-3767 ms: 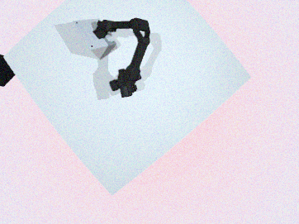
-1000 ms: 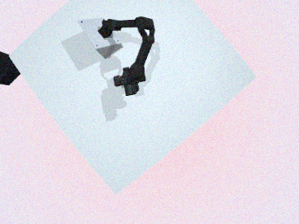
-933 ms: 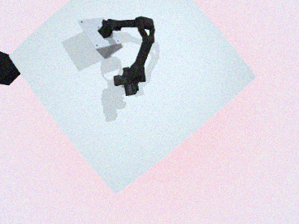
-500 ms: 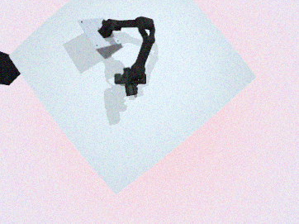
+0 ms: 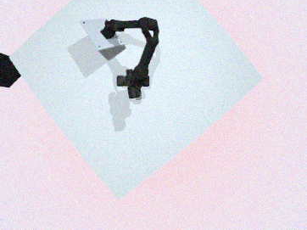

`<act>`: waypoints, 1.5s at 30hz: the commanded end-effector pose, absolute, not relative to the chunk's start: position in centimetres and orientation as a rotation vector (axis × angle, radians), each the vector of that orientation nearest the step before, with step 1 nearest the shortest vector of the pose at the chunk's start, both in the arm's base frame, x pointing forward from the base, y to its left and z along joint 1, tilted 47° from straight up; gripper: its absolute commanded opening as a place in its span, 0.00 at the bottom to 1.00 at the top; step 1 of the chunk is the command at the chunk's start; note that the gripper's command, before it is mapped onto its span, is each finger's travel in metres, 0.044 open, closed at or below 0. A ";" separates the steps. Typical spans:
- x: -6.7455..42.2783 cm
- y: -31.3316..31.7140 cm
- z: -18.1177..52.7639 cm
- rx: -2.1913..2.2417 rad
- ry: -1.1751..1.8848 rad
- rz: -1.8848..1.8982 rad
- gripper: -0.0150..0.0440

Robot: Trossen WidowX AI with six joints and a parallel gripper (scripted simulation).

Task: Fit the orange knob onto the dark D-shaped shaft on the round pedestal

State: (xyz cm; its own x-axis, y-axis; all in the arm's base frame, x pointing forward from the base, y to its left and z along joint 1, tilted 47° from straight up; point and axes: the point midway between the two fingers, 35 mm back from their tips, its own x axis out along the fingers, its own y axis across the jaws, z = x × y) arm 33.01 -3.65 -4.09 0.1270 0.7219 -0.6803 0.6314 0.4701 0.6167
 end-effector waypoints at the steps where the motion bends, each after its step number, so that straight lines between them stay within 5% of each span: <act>1: 33.0 -3.7 -4.0 1.214 1.558 0.095 0.25; 45: 33.3 -3.6 -4.2 1.377 1.597 -0.070 0.25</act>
